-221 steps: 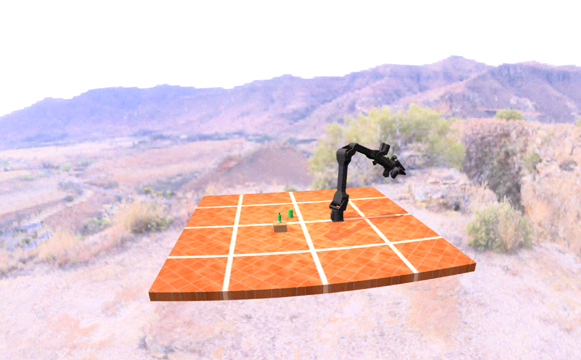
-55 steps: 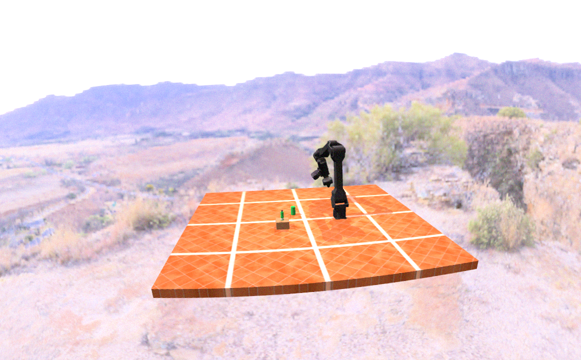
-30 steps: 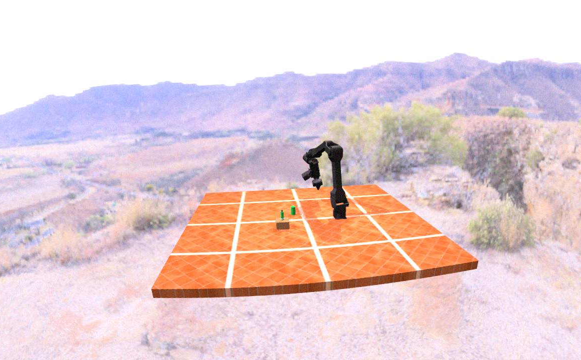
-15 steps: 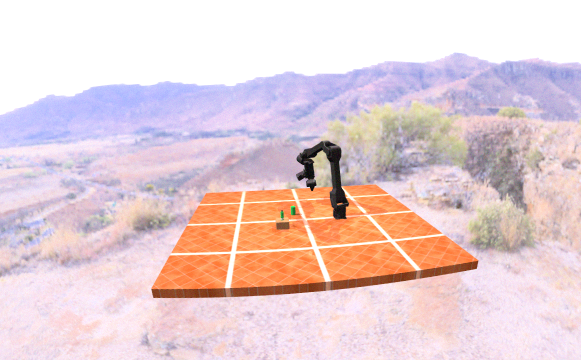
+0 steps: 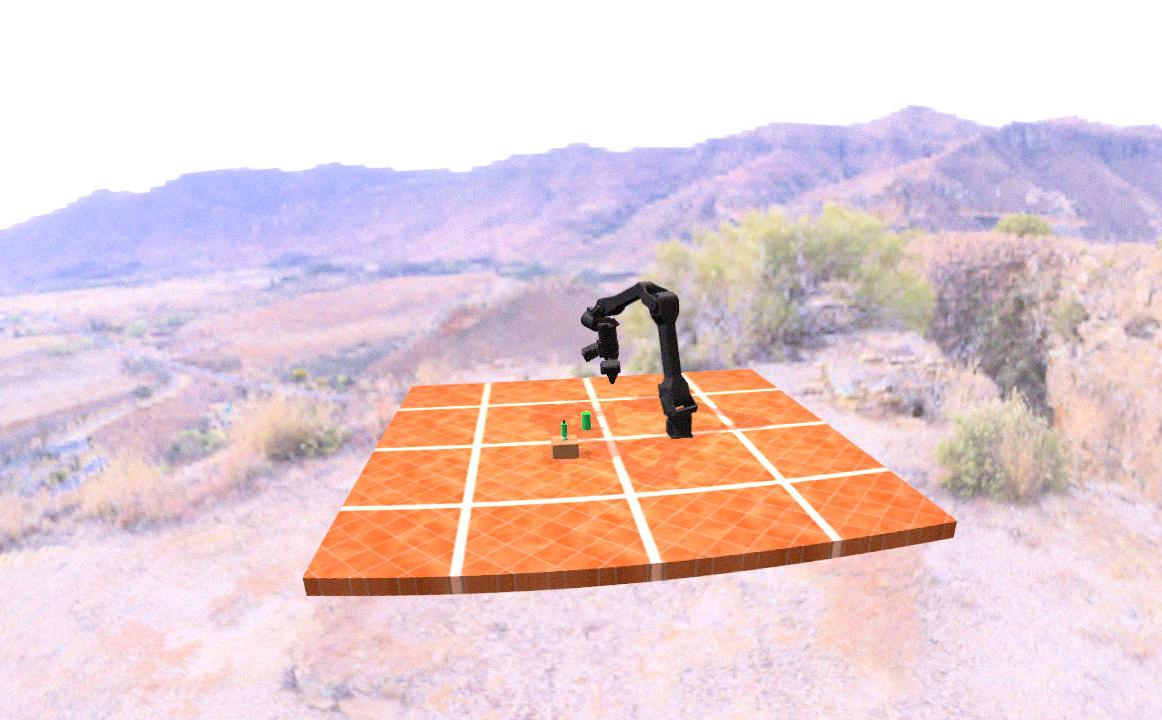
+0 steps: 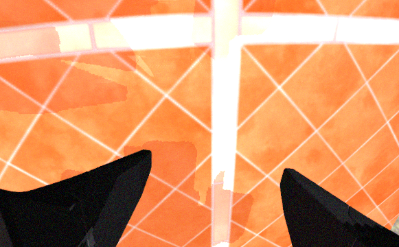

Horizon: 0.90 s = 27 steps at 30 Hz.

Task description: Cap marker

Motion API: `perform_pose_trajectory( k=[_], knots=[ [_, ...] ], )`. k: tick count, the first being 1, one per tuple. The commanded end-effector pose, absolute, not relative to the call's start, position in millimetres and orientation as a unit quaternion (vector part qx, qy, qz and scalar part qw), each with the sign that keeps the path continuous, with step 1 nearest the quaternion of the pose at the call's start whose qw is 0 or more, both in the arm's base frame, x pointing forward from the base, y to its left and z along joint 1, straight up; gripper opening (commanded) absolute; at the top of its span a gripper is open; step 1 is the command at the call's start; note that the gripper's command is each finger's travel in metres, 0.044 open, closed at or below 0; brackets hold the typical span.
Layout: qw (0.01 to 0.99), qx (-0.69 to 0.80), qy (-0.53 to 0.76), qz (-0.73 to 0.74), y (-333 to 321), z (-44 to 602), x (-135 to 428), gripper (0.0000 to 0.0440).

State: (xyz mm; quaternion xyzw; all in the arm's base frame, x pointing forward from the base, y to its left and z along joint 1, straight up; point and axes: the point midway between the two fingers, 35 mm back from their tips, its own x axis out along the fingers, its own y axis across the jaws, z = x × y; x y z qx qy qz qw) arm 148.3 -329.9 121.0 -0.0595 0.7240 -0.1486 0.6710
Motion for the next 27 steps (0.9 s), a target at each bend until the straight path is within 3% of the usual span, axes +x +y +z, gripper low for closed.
perform_pose_trajectory(
  k=[1, 27],
  knots=[
    [0.677, -0.050, 0.720, -0.147, -325.4, 120.4, 158.6, 0.0311],
    [0.696, -0.002, 0.705, -0.134, -282.6, 121.4, 218.3, 0.0312]
  ],
)
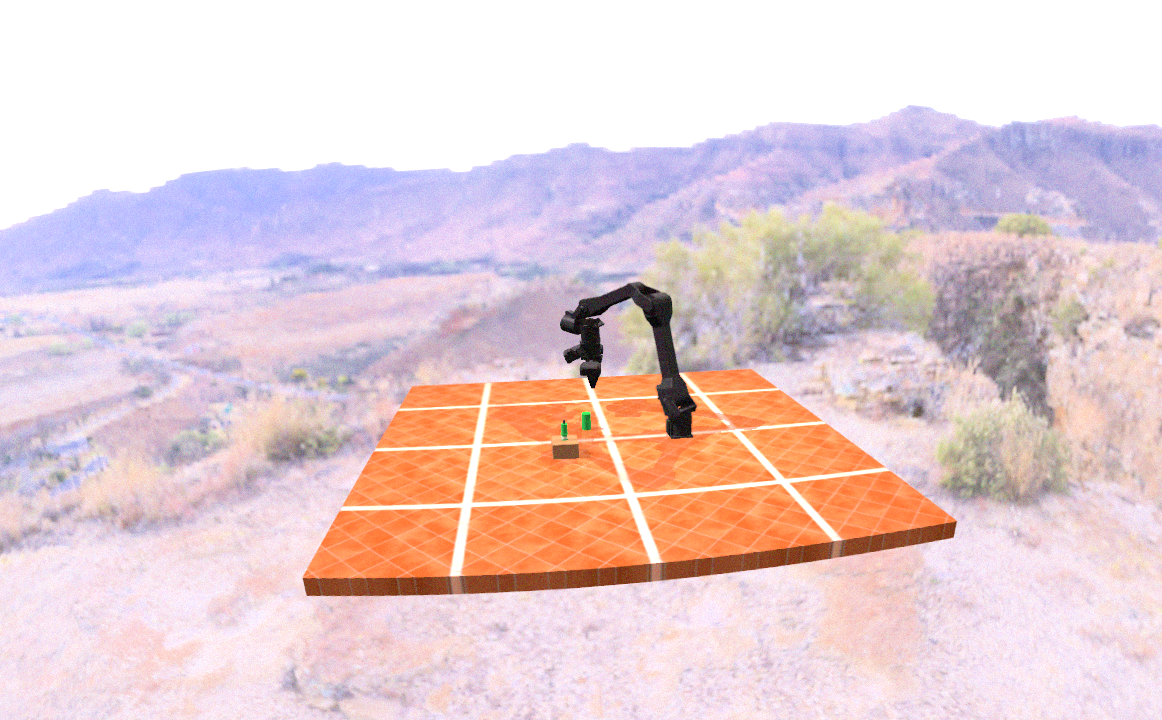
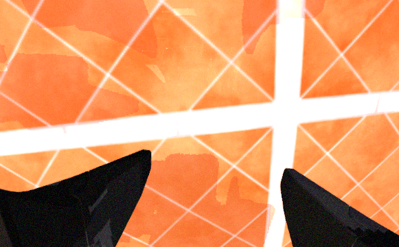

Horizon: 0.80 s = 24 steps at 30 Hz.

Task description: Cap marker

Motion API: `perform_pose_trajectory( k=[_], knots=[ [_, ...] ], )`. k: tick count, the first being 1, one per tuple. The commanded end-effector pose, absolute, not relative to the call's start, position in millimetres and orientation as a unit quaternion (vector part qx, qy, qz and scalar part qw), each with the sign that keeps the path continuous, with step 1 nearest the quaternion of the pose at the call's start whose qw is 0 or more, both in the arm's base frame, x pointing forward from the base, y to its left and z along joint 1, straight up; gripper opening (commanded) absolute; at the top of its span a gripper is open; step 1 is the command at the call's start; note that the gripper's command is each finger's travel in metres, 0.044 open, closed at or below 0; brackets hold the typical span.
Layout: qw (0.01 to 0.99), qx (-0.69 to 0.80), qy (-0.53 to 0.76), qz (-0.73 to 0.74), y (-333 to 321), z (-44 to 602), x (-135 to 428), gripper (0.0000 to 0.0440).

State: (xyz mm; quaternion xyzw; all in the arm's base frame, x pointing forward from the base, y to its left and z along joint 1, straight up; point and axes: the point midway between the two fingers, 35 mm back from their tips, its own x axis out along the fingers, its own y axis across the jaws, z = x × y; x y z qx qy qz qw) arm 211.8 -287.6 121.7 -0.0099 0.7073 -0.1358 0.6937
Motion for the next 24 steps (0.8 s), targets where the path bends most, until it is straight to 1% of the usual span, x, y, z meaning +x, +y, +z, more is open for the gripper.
perform_pose_trajectory(
  k=[1, 24],
  knots=[
    [0.696, 0.000, 0.705, -0.133, -280.6, 121.4, 220.3, 0.0312],
    [0.693, 0.041, 0.714, -0.088, -224.8, 115.8, 254.0, 0.0307]
  ],
)
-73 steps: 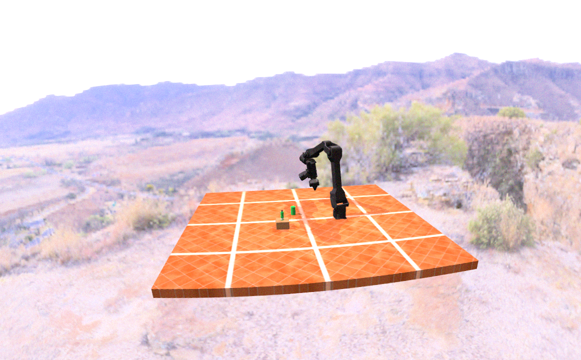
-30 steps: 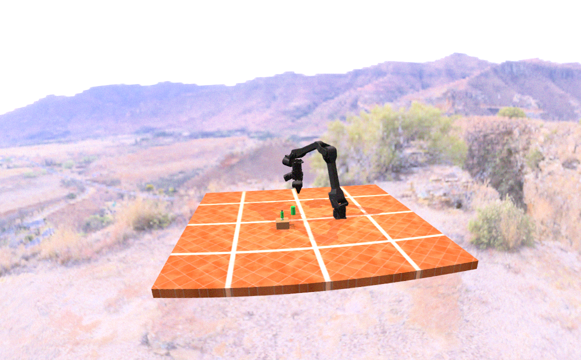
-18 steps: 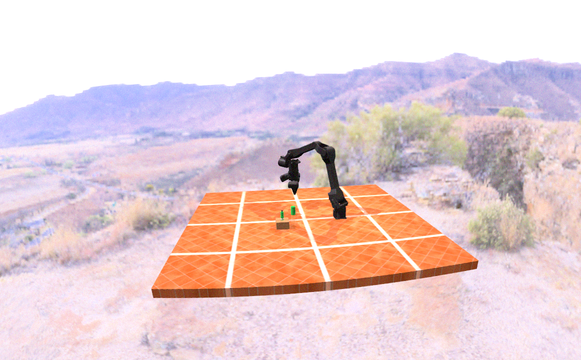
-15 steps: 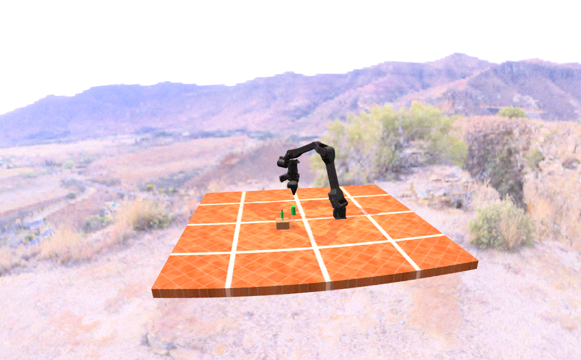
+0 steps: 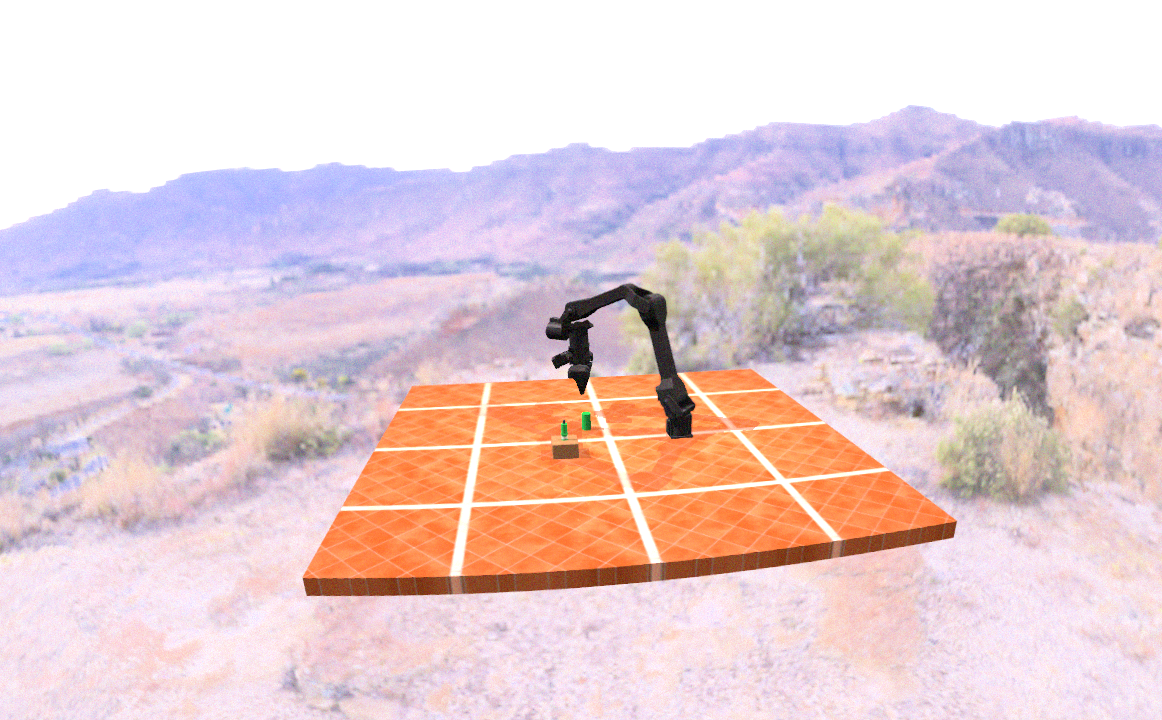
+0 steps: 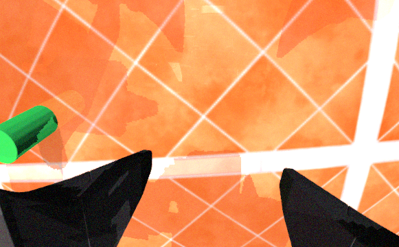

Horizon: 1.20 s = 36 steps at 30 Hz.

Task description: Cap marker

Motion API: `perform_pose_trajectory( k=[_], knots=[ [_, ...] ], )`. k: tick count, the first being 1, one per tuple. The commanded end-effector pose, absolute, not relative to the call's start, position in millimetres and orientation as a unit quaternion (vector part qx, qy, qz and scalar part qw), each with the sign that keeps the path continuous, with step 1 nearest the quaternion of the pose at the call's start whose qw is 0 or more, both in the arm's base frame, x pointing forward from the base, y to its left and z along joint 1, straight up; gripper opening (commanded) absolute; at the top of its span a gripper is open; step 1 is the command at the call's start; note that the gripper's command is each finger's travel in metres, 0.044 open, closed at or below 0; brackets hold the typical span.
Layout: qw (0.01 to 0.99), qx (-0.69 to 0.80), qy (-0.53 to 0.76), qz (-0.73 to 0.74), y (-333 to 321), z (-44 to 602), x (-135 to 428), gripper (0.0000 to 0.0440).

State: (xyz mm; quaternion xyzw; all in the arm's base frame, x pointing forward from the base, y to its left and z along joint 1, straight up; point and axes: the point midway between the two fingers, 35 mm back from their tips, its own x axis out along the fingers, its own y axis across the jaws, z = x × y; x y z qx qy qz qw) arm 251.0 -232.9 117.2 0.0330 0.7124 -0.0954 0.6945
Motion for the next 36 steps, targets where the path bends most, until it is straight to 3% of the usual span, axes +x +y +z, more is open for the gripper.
perform_pose_trajectory(
  k=[1, 36],
  knots=[
    [0.692, 0.042, 0.715, -0.085, -221.9, 115.5, 255.0, 0.0307],
    [0.651, 0.019, 0.757, 0.050, -115.5, 100.6, 264.9, 0.0282]
  ],
)
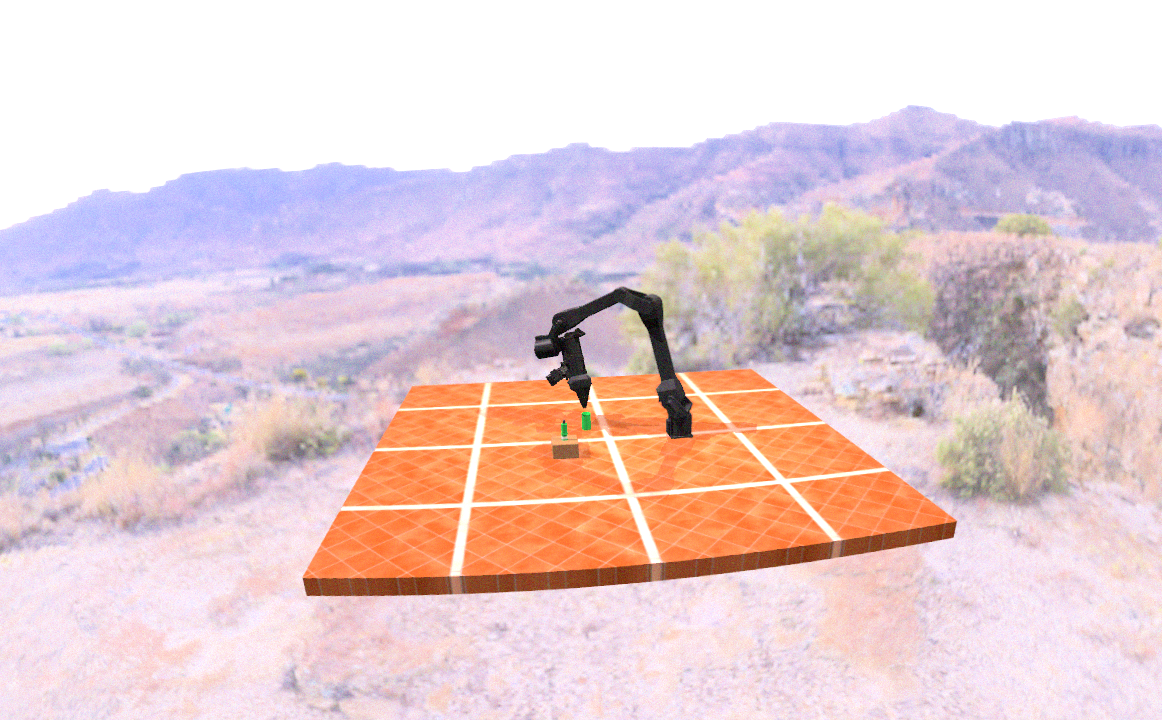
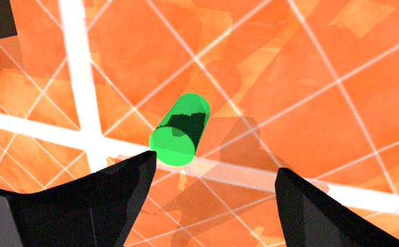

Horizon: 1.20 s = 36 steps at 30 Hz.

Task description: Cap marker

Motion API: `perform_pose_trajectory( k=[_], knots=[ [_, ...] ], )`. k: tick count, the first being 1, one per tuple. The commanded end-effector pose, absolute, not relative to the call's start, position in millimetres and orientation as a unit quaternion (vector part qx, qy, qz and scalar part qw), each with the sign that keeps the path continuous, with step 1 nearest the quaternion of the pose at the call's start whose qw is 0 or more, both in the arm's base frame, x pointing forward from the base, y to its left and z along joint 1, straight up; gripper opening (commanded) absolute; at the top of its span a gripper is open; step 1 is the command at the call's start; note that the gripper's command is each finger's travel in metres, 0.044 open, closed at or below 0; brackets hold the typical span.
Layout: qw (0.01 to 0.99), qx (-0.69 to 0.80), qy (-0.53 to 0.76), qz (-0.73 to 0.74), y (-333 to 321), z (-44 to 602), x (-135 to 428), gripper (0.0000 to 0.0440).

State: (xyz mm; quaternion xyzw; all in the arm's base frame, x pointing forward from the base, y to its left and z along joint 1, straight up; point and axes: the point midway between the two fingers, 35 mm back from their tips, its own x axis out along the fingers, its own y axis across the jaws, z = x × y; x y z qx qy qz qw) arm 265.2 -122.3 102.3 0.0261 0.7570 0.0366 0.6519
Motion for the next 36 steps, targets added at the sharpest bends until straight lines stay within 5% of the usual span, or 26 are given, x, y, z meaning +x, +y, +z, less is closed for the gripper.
perform_pose_trajectory(
  k=[1, 23, 30, 36],
  knots=[
    [0.650, 0.017, 0.758, 0.054, -113.6, 99.2, 264.9, 0.0280],
    [0.624, -0.034, 0.771, 0.123, -93.8, 57.5, 253.4, 0.0223],
    [0.631, -0.059, 0.763, 0.126, -94.5, 64.2, 254.8, 0.0056],
    [0.648, -0.089, 0.746, 0.125, -96.9, 83.0, 265.0, 0.0033]
  ],
)
